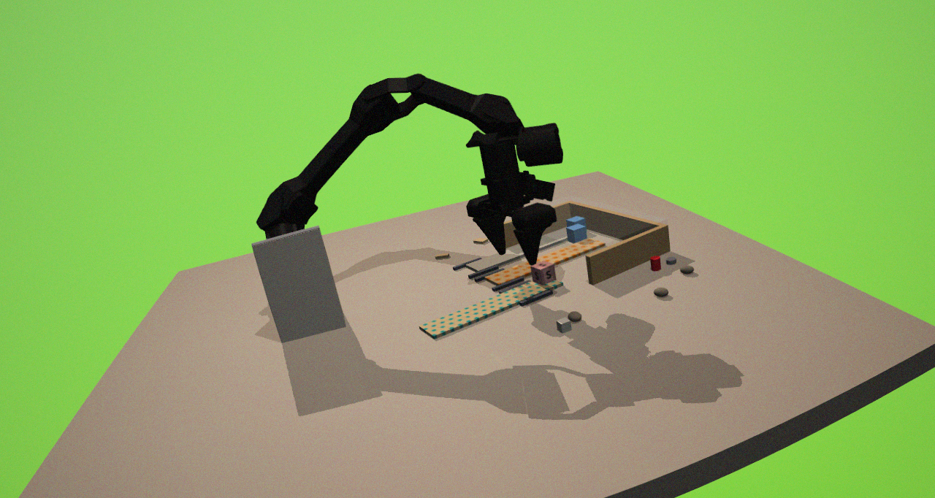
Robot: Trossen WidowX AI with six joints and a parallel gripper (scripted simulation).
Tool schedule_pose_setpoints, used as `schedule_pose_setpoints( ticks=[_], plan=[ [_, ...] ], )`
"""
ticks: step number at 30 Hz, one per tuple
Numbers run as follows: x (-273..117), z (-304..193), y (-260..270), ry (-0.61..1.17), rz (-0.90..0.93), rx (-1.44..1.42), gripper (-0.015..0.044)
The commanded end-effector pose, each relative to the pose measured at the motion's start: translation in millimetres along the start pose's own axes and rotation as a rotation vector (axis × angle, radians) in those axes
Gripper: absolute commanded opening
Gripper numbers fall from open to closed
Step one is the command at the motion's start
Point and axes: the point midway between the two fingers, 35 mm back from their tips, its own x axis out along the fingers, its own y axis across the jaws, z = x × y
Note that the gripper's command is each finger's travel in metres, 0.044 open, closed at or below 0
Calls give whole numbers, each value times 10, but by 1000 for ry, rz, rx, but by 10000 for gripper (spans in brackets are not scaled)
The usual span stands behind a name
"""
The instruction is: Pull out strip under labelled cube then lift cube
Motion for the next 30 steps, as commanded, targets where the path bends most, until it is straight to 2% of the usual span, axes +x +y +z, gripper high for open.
schedule_pose_setpoints(
  ticks=[1,10,17,30],
  plan=[
    [-7,154,-1,0,4,4,440],
    [-30,474,11,-1,4,4,440],
    [57,480,9,-1,4,4,256],
    [271,488,6,-2,4,4,250]
  ],
)
